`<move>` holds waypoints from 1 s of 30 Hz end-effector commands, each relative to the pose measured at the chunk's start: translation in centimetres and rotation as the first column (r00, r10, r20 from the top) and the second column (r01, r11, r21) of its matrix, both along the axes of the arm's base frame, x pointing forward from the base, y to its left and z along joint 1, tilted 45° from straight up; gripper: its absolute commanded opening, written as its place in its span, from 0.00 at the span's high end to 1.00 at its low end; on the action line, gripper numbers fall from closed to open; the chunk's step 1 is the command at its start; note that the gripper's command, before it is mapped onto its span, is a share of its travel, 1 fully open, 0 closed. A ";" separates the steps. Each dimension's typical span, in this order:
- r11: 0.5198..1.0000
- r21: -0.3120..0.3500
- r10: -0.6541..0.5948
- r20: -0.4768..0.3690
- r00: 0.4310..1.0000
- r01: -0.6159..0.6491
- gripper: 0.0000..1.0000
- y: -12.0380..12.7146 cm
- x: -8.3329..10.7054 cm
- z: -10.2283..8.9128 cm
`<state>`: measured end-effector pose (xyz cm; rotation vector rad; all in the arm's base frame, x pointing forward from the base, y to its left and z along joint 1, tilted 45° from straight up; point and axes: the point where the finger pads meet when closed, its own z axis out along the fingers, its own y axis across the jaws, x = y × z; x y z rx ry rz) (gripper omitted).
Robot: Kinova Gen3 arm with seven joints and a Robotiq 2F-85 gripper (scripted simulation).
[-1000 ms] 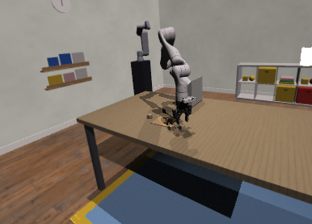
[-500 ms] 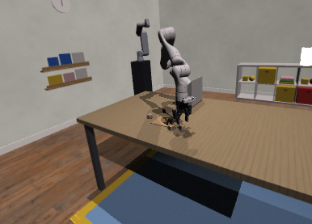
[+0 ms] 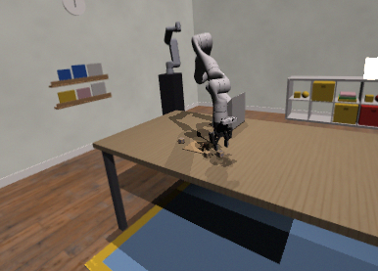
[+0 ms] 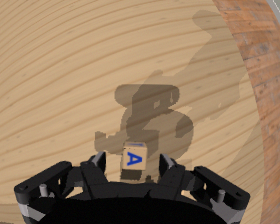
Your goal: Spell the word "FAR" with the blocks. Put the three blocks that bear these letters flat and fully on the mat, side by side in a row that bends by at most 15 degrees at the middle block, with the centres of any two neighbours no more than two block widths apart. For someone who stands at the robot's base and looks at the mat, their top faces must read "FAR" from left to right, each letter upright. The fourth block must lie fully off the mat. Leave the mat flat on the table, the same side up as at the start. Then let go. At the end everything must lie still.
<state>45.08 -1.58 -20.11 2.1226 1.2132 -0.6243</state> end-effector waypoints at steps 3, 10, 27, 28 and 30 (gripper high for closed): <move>1.000 -0.001 -0.005 0.008 1.000 0.005 0.33 -0.3 0.1 0.0; 1.000 -0.001 -0.005 0.008 1.000 0.005 0.33 -0.3 0.1 0.0; 1.000 0.000 -0.005 0.009 1.000 0.005 0.33 -0.5 0.3 0.3; 1.000 0.000 -0.005 0.009 1.000 0.005 0.33 -0.5 0.3 0.3; 1.000 0.000 -0.005 0.009 1.000 0.005 0.33 -0.5 0.3 0.3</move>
